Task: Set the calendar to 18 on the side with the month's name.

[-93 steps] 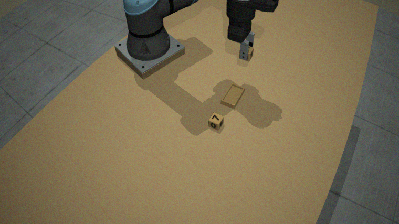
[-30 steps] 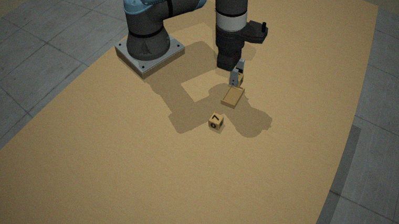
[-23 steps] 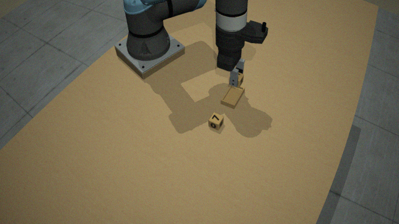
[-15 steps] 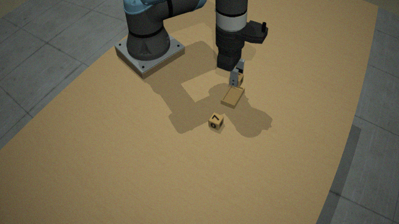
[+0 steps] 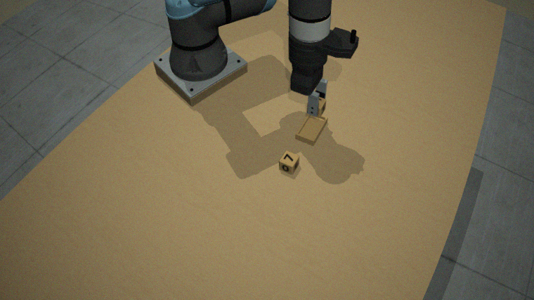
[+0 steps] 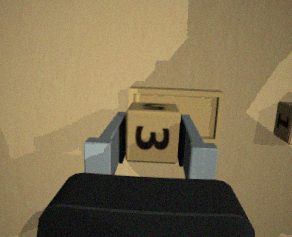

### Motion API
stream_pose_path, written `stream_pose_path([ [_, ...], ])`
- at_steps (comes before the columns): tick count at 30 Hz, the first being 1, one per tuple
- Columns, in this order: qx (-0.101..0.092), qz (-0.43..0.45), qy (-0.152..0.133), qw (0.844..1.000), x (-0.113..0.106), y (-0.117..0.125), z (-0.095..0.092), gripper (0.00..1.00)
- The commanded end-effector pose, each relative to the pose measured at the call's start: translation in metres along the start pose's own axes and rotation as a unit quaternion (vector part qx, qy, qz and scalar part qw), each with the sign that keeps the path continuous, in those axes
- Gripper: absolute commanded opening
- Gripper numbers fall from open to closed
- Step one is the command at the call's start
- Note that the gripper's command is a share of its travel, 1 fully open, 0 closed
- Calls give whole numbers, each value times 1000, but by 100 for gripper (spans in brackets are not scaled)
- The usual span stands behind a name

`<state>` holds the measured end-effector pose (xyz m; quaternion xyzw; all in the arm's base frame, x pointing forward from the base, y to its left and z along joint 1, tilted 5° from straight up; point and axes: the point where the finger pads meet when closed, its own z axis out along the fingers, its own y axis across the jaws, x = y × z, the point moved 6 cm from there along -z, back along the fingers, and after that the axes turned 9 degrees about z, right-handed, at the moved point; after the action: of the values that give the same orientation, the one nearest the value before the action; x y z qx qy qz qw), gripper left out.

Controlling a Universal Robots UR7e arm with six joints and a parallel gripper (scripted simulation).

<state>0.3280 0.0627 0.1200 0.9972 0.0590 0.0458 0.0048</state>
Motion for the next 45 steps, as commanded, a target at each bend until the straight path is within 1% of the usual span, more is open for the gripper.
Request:
stream_pose_path([
  [1, 0, 0, 1, 1000, 0, 0, 0, 60],
  [11, 0, 0, 1, 1000, 0, 0, 0, 60],
  [23, 0, 0, 1, 1000, 0, 0, 6, 60],
  [38, 0, 0, 1, 1000, 0, 0, 19, 60],
  [45, 0, 0, 1, 1000, 0, 0, 22, 60],
])
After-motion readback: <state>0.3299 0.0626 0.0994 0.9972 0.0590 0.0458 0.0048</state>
